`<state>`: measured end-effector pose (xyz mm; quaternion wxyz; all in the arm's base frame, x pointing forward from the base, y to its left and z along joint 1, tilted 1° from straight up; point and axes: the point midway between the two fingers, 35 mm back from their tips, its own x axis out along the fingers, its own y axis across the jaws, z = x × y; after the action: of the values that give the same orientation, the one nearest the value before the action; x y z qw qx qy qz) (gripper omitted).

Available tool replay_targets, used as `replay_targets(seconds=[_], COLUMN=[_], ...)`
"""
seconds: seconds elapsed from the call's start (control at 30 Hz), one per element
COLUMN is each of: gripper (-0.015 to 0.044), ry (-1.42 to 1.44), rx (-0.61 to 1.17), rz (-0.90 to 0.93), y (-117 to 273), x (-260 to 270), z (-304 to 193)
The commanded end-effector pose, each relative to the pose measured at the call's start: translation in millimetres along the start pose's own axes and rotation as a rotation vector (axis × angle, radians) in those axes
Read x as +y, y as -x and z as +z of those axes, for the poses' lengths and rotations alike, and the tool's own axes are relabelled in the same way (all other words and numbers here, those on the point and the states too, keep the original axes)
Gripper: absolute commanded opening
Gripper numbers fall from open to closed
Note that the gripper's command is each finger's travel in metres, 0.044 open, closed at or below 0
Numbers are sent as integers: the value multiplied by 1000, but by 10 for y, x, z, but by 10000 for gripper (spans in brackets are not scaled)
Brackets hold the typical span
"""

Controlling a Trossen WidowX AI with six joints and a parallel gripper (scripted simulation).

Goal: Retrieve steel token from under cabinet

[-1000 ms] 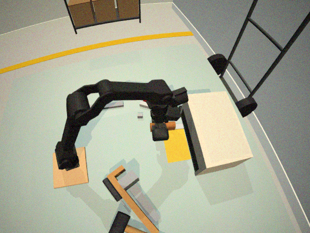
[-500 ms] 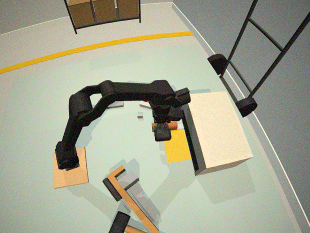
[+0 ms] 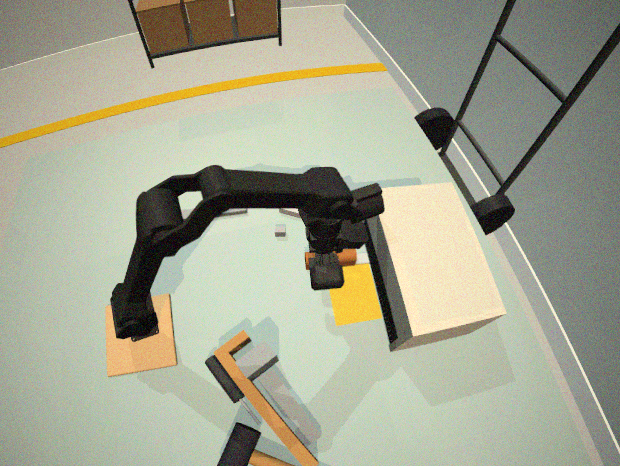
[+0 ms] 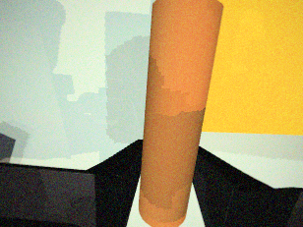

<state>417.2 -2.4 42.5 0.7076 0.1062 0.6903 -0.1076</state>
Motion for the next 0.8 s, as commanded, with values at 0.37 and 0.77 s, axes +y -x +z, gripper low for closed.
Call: replay_targets(seconds=[0.37, 0.77], gripper=[0, 0], ry=[-1, -1], rx=[-5, -5], rz=[-12, -12], y=[-9, -10], x=[-192, -254], z=[17, 16])
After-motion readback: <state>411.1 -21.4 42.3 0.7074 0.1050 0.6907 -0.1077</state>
